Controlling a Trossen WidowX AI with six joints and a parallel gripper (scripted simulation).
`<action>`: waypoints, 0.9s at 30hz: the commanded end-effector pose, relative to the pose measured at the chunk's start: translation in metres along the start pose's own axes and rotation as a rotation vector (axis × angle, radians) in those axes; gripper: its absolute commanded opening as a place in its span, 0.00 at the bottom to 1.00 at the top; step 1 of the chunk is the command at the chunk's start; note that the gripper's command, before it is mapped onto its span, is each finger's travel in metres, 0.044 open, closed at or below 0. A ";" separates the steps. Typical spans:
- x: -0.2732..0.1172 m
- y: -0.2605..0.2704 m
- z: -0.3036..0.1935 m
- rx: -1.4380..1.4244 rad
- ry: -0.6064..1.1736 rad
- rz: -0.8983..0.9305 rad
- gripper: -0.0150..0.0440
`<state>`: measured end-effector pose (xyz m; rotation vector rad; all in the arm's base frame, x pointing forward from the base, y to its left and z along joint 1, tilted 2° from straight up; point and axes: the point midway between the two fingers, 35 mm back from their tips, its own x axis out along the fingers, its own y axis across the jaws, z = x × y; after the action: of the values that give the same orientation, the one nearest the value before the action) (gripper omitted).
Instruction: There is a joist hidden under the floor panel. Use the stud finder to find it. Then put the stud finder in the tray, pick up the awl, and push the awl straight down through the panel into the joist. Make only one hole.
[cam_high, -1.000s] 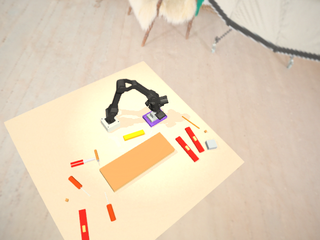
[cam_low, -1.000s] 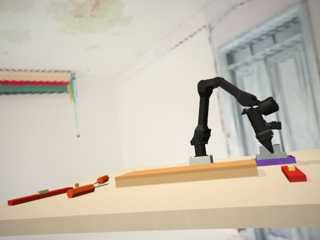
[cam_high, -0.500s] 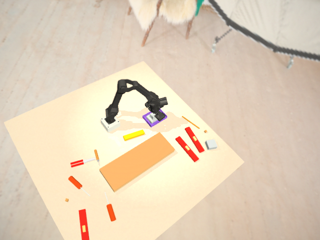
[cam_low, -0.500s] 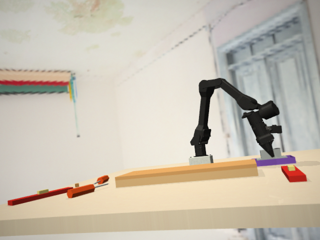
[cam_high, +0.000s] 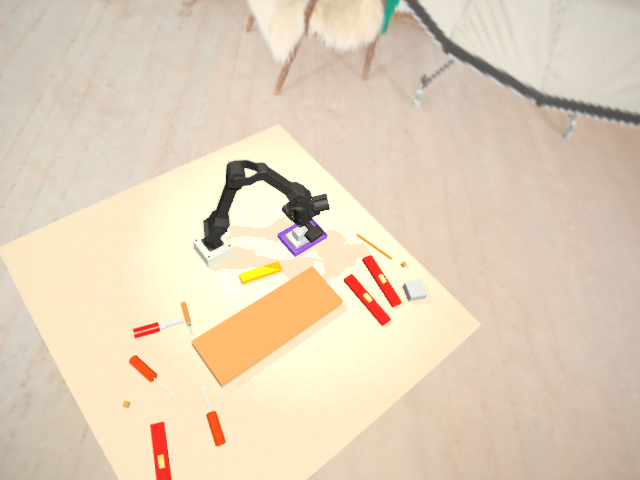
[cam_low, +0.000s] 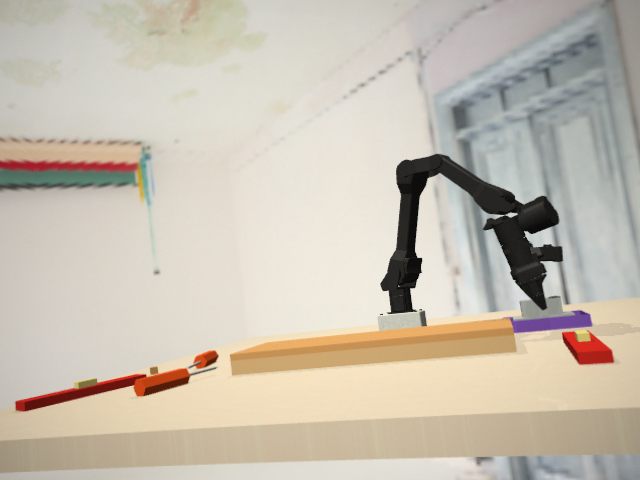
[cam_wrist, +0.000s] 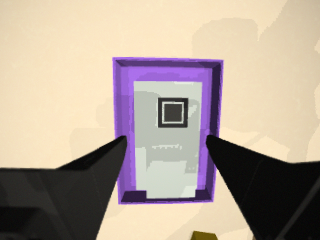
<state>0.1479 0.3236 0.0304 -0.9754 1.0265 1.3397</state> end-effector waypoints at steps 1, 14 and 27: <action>-0.052 -0.002 0.019 -0.006 -0.026 -0.013 1.00; -0.076 -0.079 -0.039 0.233 0.011 -0.097 1.00; -0.110 -0.161 -0.216 0.708 0.118 -0.212 1.00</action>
<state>0.2989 0.1400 0.0754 -0.6675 1.2586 0.7846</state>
